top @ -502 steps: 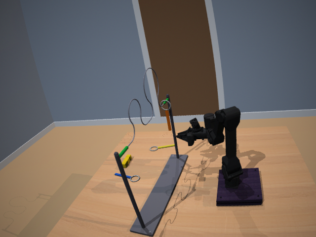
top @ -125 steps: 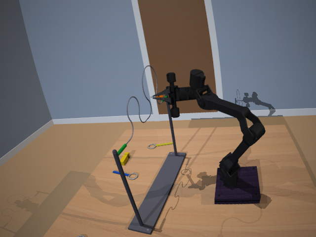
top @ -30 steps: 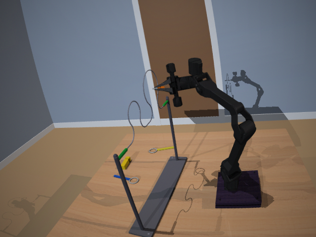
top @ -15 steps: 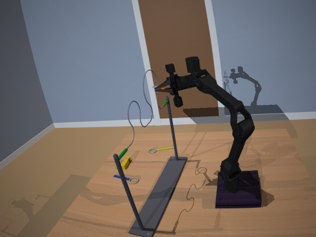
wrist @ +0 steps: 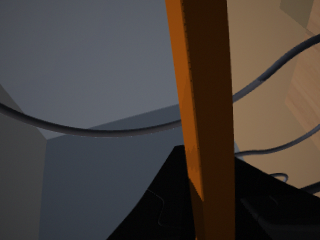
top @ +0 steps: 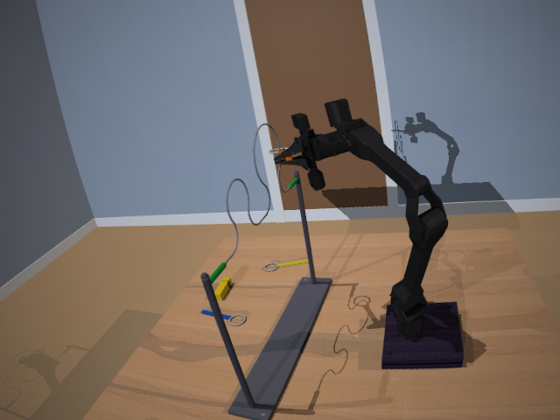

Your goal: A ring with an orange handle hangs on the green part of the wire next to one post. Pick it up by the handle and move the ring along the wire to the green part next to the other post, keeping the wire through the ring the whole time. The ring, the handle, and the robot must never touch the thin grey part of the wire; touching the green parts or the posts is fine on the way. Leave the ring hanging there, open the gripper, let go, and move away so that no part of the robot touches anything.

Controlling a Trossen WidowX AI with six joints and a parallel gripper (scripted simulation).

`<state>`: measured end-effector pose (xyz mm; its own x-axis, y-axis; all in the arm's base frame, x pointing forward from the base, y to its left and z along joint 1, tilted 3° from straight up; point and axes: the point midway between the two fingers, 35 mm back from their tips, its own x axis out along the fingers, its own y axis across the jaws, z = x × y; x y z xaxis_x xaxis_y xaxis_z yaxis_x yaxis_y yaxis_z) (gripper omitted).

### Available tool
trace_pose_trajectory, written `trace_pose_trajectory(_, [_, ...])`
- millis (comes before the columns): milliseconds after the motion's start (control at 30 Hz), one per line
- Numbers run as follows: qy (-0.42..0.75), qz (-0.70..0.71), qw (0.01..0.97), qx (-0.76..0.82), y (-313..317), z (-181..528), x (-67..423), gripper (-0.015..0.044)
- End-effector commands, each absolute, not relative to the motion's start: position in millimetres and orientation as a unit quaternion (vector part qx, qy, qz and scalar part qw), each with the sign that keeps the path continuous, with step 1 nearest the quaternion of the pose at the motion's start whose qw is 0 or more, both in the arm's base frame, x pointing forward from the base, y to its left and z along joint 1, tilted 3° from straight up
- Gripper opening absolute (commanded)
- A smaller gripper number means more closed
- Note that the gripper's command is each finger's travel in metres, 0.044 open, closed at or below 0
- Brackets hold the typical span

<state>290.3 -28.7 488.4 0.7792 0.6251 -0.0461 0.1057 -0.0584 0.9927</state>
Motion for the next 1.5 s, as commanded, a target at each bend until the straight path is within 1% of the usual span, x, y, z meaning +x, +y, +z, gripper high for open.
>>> trace_pose_trajectory(0, [0.259, 0.203, 0.65, 0.684, -28.7, 490.4, 290.2, -0.015])
trace_pose_trajectory(1467, [0.271, 0.173, 0.753, 0.574, -28.8, 480.0, 290.3, -0.015])
